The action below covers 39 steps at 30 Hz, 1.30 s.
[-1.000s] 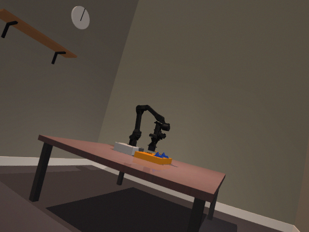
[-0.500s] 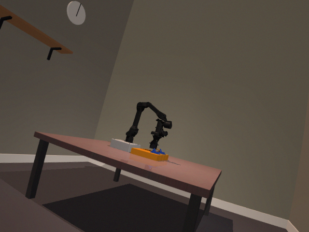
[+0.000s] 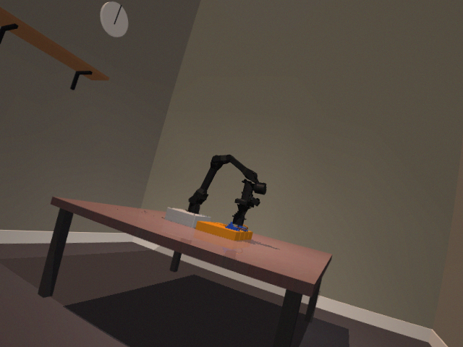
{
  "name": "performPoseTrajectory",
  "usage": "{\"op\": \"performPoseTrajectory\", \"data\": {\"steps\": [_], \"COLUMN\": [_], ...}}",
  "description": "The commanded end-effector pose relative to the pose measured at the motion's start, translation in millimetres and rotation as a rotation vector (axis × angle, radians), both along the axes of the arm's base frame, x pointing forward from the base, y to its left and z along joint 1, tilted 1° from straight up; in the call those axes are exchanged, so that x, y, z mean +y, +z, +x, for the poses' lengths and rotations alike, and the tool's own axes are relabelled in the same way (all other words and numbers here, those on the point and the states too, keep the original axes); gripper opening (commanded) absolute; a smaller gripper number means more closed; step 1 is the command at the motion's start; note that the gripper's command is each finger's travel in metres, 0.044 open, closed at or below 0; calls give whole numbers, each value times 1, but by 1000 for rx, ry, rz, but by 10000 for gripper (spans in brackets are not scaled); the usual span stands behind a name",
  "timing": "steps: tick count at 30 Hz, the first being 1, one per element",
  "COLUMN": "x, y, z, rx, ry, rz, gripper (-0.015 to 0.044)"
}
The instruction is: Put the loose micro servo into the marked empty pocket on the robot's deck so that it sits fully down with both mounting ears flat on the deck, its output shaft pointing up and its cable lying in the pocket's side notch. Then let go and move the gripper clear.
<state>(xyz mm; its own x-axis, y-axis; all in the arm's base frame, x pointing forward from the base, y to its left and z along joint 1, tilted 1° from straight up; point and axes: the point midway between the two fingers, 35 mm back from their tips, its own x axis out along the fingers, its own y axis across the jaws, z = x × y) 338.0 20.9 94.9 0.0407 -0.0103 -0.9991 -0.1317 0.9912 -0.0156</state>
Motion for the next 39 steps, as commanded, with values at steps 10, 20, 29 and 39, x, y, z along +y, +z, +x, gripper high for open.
{"op": "performPoseTrajectory", "data": {"steps": [10, 20, 29, 39], "x": [1, 1, 1, 1], "y": [-12, -19, -22, -31], "z": [4, 4, 4, 4], "rx": [2, 2, 2, 2], "ry": [-4, -4, -4, -4], "rz": [3, 3, 3, 3], "gripper": [0, 0, 0, 0]}}
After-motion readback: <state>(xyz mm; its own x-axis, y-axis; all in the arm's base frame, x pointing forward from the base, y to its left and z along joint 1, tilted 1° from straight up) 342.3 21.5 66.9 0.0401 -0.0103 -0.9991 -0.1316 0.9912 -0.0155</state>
